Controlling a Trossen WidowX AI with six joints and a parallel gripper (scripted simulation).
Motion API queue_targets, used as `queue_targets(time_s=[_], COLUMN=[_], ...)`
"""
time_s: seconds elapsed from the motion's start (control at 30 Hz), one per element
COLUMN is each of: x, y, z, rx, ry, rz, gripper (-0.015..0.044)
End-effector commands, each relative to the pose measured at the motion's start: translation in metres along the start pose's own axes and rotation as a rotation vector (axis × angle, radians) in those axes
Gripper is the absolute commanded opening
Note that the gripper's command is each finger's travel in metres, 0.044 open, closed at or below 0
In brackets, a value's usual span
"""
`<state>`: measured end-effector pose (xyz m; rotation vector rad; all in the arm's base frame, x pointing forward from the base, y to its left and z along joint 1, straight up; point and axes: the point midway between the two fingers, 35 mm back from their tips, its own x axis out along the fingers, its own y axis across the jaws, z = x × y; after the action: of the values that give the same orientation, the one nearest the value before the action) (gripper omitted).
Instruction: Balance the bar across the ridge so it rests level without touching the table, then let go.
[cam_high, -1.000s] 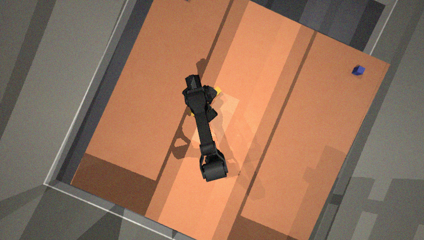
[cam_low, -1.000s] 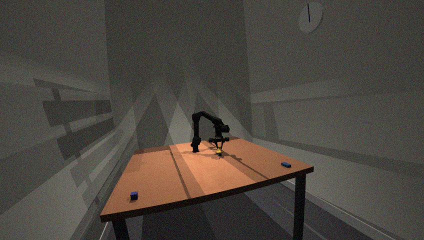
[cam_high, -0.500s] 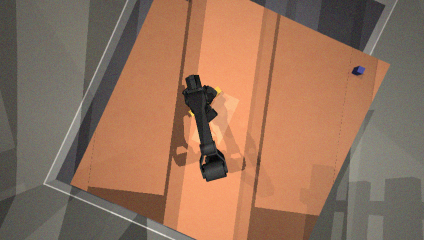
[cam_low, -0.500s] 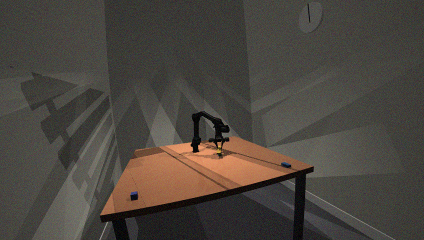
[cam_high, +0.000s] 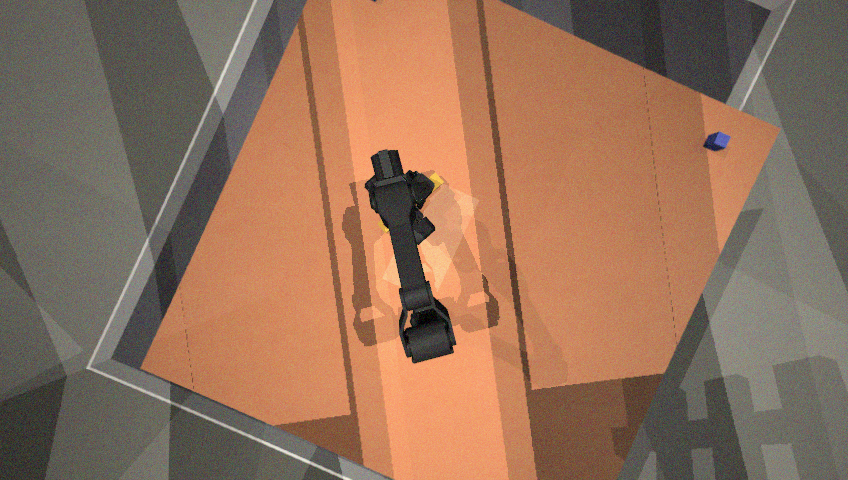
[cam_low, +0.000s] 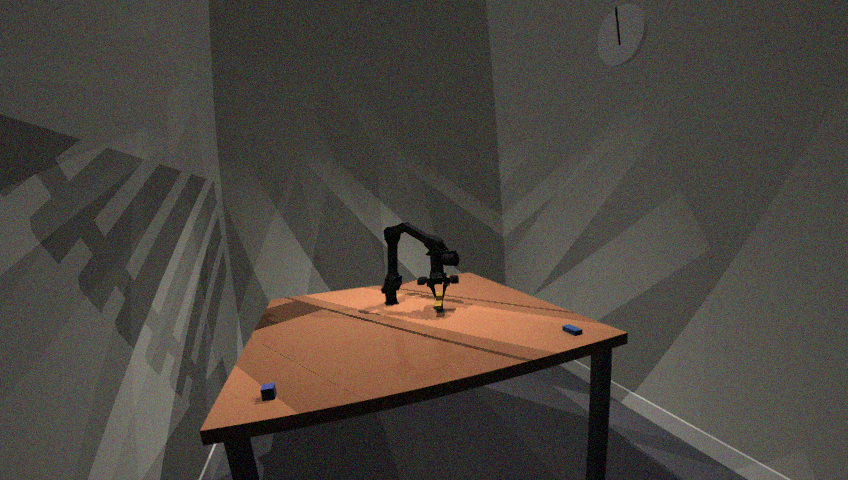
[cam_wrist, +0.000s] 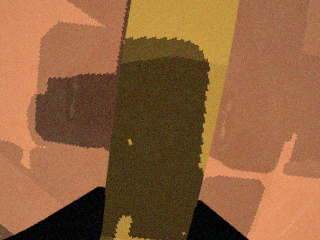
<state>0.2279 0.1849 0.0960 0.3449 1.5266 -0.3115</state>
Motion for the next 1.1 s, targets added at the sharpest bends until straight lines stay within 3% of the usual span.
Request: queue_targets(time_s=[0.0, 1.07], x=[0.0008, 0.0034], y=[0.0004, 0.0004], z=[0.0000, 0.0001], rx=[-0.002, -0.002], ry=[0.001, 0.001], rz=[0.001, 0.001], gripper=[0.0000, 0.0000])
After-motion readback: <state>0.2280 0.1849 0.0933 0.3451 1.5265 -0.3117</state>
